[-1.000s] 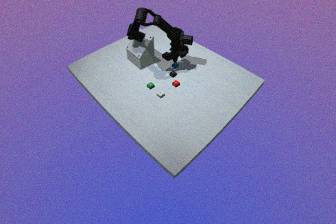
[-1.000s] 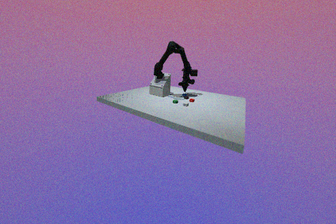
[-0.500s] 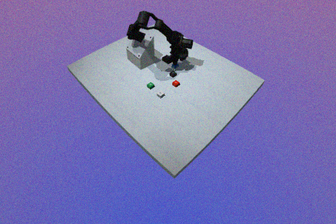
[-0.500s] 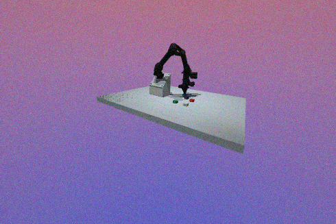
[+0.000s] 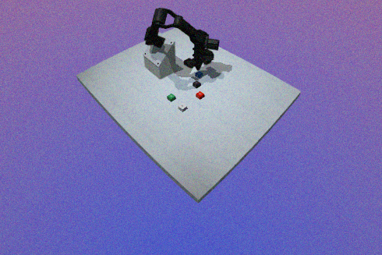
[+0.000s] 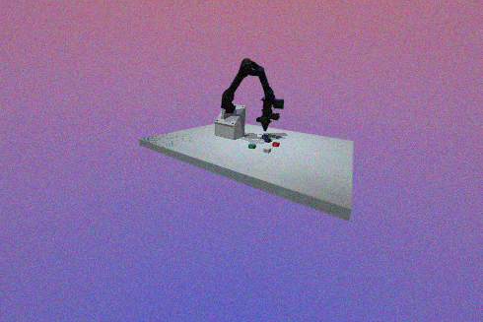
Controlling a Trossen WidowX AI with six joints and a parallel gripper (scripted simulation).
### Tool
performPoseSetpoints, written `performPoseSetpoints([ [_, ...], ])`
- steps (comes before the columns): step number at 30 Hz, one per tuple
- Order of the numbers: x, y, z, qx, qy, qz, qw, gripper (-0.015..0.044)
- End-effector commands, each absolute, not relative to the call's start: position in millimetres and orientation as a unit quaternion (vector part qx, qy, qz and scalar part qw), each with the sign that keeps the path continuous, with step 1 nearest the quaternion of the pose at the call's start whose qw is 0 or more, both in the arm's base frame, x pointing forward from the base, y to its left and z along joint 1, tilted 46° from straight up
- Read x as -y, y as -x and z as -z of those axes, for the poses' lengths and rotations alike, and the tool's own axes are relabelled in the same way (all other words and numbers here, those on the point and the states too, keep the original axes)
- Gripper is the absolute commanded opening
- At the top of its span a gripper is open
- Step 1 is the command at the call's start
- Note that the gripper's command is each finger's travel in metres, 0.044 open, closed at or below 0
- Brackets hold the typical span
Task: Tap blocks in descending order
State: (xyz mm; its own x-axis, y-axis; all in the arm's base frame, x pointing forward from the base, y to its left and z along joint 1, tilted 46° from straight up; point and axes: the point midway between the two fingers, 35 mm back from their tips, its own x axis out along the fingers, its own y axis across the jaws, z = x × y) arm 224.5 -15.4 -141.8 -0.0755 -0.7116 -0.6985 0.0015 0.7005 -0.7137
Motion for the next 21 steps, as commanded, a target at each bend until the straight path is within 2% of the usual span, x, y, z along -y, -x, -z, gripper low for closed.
performPoseSetpoints([
  [1, -19, -233, 112, -0.673, 0.258, 0.282, 0.633, 0.0020],
  [4, -40, -232, 89, -0.673, 0.259, 0.283, 0.632, 0.0020],
  [11, -39, -237, 86, -0.674, 0.256, 0.281, 0.634, 0.0020],
  [21, 42, -330, 3, -0.669, 0.234, 0.268, 0.653, 0.0020],
])
